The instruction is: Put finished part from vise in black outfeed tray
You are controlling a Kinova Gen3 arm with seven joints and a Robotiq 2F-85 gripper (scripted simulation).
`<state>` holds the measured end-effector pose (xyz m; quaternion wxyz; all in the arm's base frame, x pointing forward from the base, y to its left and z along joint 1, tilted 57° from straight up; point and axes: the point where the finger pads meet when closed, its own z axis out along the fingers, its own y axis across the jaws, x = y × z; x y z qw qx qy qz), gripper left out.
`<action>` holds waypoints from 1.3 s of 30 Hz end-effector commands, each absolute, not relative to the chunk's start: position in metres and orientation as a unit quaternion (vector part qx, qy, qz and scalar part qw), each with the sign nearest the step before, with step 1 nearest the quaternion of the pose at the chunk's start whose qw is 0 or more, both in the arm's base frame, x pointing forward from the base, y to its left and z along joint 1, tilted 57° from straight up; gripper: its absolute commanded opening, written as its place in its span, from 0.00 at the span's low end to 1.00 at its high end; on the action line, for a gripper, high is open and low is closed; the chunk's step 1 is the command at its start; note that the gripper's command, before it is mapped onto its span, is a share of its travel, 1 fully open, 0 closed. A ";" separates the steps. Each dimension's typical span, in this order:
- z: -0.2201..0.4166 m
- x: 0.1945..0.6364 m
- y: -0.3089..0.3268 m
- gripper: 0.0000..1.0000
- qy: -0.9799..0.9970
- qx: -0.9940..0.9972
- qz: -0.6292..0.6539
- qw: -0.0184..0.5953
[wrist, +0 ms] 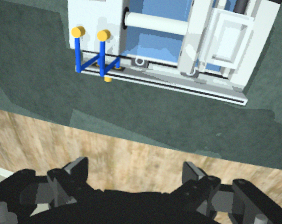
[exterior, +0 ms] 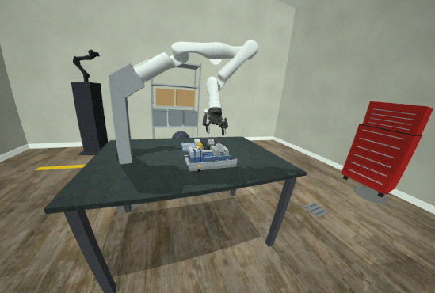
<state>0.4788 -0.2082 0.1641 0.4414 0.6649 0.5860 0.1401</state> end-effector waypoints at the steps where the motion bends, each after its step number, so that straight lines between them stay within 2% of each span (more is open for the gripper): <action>1: 0.164 0.479 -0.209 1.00 0.586 0.665 0.140 0.442; 23: 0.163 0.484 -0.202 1.00 0.586 0.666 0.155 0.434; 39: 0.178 0.520 -0.136 1.00 0.606 0.650 0.305 0.341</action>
